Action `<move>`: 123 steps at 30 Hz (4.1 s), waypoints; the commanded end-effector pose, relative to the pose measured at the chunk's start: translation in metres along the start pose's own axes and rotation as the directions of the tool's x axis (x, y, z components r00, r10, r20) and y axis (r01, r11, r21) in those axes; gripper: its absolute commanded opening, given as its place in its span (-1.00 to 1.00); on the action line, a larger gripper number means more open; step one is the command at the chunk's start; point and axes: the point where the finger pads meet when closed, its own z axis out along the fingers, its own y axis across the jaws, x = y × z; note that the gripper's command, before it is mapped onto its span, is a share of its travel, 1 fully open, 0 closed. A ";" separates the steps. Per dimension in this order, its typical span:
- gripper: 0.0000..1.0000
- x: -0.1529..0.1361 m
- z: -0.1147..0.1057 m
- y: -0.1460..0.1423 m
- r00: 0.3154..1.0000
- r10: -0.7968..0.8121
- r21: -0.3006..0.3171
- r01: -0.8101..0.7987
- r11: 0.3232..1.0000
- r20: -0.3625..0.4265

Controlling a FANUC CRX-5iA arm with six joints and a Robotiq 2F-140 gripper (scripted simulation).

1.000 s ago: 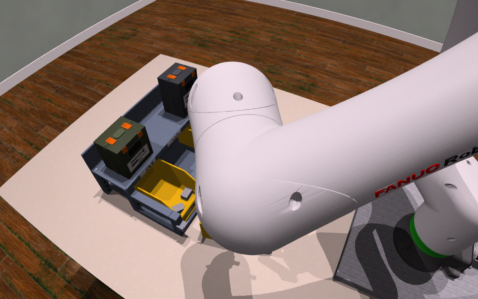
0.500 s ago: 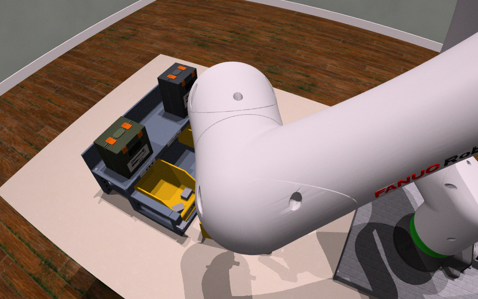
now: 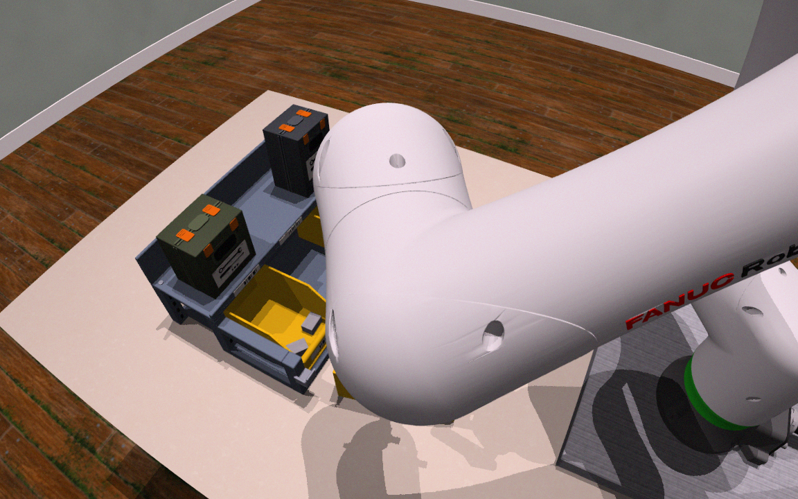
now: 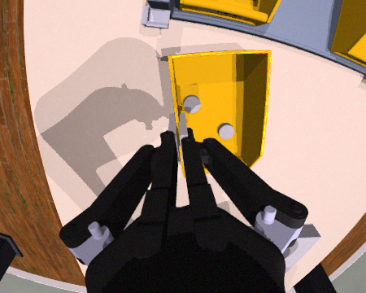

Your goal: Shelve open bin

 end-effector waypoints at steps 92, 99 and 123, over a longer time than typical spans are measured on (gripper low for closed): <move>-1.00 0.000 -0.032 0.000 1.000 0.000 0.000 0.000 1.000 0.000; -1.00 0.000 -0.032 0.000 1.000 0.000 0.000 0.000 1.000 0.000; -1.00 -0.005 -0.031 0.016 0.999 0.039 0.000 -0.039 0.999 0.000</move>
